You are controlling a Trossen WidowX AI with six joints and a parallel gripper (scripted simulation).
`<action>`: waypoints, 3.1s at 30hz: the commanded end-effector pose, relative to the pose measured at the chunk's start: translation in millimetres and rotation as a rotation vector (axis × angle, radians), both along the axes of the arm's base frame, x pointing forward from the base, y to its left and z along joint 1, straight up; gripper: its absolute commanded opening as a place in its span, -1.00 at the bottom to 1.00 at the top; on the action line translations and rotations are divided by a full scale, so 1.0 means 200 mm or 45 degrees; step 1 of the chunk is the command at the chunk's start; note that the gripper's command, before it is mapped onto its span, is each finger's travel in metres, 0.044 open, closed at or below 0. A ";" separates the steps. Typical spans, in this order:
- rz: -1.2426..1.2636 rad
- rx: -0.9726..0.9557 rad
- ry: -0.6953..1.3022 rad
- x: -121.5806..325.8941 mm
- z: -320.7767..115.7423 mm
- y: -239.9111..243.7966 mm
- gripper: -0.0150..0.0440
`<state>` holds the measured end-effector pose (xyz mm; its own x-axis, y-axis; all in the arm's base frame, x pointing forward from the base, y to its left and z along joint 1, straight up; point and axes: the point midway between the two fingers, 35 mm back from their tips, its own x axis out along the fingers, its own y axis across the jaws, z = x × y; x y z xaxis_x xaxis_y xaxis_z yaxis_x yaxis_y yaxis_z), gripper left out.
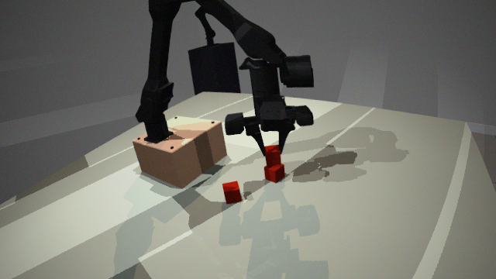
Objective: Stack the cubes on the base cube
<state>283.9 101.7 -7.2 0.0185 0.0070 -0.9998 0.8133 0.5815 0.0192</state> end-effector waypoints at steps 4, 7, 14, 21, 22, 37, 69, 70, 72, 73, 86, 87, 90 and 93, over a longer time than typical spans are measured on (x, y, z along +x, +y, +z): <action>-0.006 0.004 0.002 0.00 0.00 0.00 -0.14; -0.006 0.004 0.002 0.00 0.00 0.00 -0.14; -0.006 0.004 0.002 0.00 0.00 0.00 0.20; 0.000 0.000 0.000 0.00 0.04 0.00 0.20; 0.000 0.000 0.000 0.00 0.04 0.00 0.20; 0.000 0.000 0.000 0.00 0.15 0.00 0.20; 0.192 -0.011 0.004 -0.16 0.12 -0.61 0.41; 0.192 -0.011 0.004 -0.16 0.08 -0.61 0.41; 0.192 -0.011 0.004 -0.17 0.04 -0.61 0.41; 0.192 -0.011 0.004 -0.17 0.04 -0.61 0.41; 0.192 -0.011 0.004 -0.17 -0.04 -0.61 0.41; 0.192 -0.011 0.004 -0.17 -0.05 -0.61 0.41; 0.192 -0.011 0.004 -0.16 -0.07 -0.61 0.41; 0.192 -0.011 0.004 -0.16 -0.09 -0.61 0.41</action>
